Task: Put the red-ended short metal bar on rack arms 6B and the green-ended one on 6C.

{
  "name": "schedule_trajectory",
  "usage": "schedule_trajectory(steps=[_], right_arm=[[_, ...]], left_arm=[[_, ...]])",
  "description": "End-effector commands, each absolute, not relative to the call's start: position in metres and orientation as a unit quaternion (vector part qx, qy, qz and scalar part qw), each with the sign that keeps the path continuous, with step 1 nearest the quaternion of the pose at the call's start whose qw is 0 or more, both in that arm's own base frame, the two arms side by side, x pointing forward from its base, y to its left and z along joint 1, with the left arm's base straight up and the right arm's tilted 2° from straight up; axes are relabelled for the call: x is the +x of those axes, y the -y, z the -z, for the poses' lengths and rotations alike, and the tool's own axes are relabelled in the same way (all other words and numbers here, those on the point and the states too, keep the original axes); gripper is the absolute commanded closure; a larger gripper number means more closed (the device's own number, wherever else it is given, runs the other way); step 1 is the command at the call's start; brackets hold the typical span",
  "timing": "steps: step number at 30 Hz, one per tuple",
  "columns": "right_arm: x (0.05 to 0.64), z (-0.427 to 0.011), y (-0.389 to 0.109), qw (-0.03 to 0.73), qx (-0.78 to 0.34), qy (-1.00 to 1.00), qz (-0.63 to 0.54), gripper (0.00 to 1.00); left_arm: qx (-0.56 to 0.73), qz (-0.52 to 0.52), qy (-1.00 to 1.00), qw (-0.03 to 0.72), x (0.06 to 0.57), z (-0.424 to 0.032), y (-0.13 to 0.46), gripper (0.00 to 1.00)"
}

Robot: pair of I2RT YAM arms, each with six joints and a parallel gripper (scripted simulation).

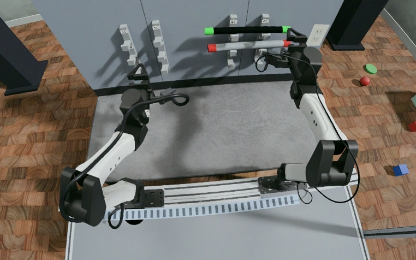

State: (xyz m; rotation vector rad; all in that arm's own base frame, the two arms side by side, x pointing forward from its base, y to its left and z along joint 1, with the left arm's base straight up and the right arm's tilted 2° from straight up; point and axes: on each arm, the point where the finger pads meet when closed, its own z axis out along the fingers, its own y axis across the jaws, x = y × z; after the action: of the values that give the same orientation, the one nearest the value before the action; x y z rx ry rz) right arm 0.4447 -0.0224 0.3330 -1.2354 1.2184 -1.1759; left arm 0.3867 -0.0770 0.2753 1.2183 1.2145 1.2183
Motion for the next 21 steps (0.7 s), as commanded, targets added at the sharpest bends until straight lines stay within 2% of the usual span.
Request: schedule_trajectory(steps=[1, 21], right_arm=[[0.436, -0.332, 0.026, 0.497, -0.51, -0.509, 0.483, 0.0], [0.42, -0.328, 0.009, 0.497, -0.51, -0.509, 0.483, 0.0]], left_arm=[[0.5, -0.5, -0.5, 0.5, 0.382, -0.278, 0.076, 0.0], [0.5, -0.5, -0.5, 0.5, 0.382, -0.278, 0.076, 0.0]])
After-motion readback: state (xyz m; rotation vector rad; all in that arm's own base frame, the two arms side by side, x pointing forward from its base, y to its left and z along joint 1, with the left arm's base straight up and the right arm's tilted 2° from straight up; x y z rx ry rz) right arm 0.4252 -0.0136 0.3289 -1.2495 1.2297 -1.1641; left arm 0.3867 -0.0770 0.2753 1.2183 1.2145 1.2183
